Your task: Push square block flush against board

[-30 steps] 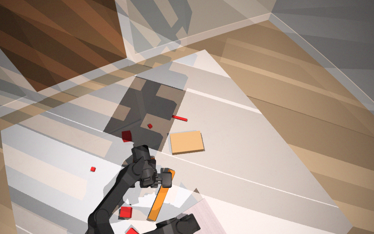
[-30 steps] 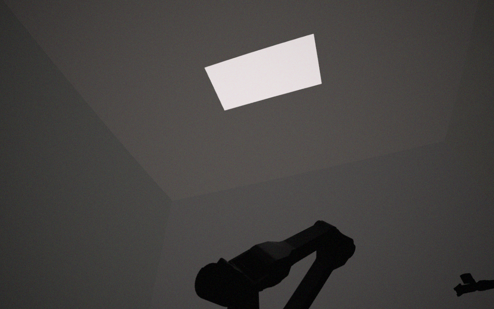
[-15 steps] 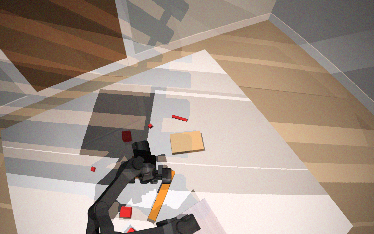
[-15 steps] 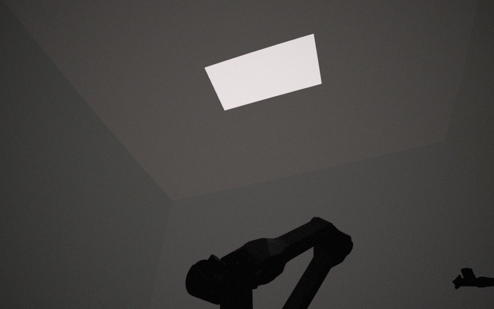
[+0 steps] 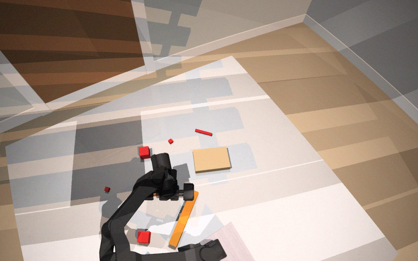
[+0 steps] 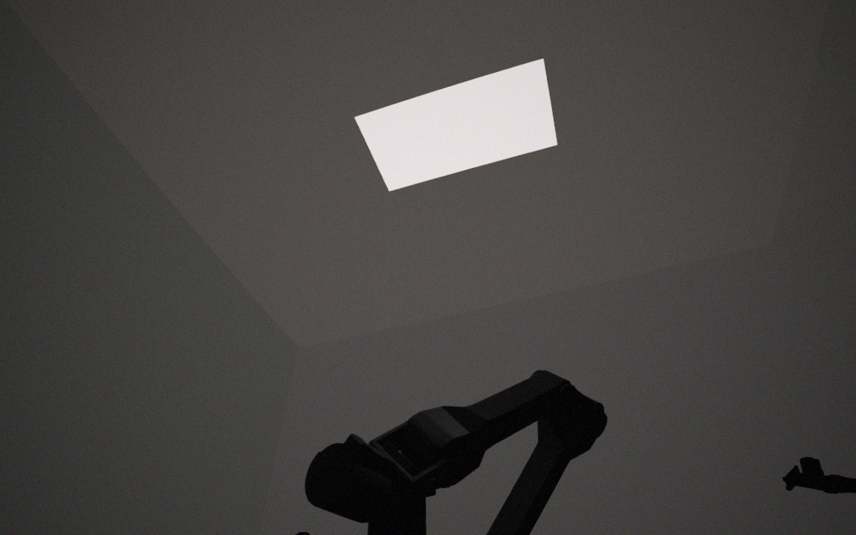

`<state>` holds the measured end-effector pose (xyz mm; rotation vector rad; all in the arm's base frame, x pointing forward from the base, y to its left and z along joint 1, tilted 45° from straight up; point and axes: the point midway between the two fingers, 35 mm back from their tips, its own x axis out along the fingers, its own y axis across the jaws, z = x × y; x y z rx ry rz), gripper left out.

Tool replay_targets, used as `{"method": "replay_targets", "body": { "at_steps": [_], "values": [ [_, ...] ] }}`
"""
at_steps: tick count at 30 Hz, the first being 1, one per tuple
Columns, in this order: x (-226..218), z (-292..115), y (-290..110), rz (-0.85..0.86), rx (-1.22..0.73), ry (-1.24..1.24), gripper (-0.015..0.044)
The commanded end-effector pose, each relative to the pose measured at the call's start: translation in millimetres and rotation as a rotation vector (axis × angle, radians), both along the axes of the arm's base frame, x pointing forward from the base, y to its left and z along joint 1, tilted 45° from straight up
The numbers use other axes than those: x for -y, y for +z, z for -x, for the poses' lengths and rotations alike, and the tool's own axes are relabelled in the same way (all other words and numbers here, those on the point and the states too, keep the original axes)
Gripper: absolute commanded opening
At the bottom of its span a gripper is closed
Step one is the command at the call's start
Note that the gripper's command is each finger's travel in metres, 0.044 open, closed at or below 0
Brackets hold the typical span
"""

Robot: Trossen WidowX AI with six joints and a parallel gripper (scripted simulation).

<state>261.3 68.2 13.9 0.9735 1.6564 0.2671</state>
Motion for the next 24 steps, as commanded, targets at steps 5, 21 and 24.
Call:
{"method": "replay_targets", "body": {
  "at_steps": [5, 21, 24],
  "values": [
    [1, -6, -1, 0.001, 0.006, 0.004, 0.0],
    [-8, 16, 7, 0.001, 0.005, 0.004, 0.0],
    [-9, 21, 8, 0.001, 0.005, 0.004, 0.0]
  ]
}}
